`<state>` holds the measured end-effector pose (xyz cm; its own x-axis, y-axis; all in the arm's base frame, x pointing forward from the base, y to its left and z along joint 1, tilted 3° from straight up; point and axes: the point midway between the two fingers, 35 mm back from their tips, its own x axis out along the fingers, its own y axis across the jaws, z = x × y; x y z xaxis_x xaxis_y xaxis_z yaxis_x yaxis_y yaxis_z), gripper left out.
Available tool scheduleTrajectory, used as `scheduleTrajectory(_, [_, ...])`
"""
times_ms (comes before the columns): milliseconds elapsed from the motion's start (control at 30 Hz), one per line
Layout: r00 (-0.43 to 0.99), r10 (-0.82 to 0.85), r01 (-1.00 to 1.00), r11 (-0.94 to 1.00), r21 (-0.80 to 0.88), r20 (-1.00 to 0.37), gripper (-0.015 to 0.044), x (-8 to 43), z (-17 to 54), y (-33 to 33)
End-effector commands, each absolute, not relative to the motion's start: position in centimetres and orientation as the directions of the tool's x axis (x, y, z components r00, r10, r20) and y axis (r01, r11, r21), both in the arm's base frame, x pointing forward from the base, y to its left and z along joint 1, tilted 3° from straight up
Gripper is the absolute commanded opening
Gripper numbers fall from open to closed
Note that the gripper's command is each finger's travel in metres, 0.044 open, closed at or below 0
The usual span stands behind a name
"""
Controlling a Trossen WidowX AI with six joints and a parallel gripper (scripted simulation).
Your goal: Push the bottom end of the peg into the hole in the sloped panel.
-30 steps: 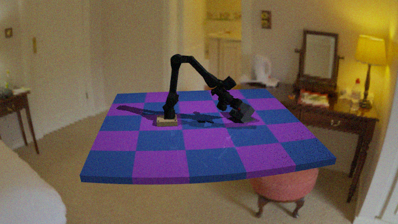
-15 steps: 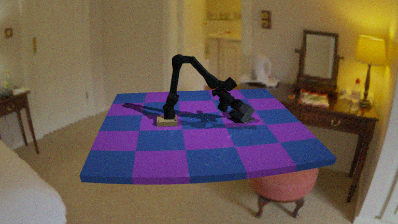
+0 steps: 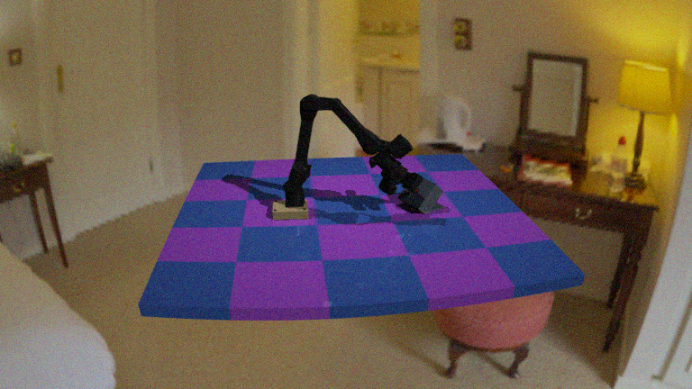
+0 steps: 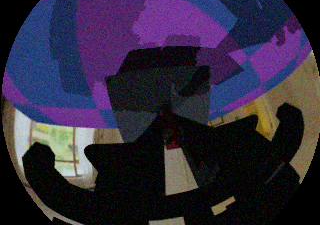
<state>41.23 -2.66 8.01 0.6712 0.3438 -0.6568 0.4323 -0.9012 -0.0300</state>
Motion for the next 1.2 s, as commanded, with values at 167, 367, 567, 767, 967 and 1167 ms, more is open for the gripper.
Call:
scheduleTrajectory(167, [0.671,0.344,0.432,-0.901,-0.030,-0.657,0.0157,41.2,8.0,-2.7])
scheduleTrajectory(367, [0.671,0.344,0.432,-0.901,-0.030,-0.657,0.0315,41.2,8.0,-2.7])
scheduleTrajectory(567, [0.671,0.343,0.432,-0.902,-0.030,-0.657,0.0440,40.9,8.4,-2.9])
scheduleTrajectory(767, [0.671,0.341,0.431,-0.902,-0.029,-0.658,0.0440,40.3,9.1,-3.4])
scheduleTrajectory(967, [0.671,0.340,0.430,-0.903,-0.029,-0.659,0.0440,39.7,9.7,-3.8])
scheduleTrajectory(1167, [0.670,0.339,0.428,-0.903,-0.028,-0.660,0.0440,39.1,10.4,-4.3])
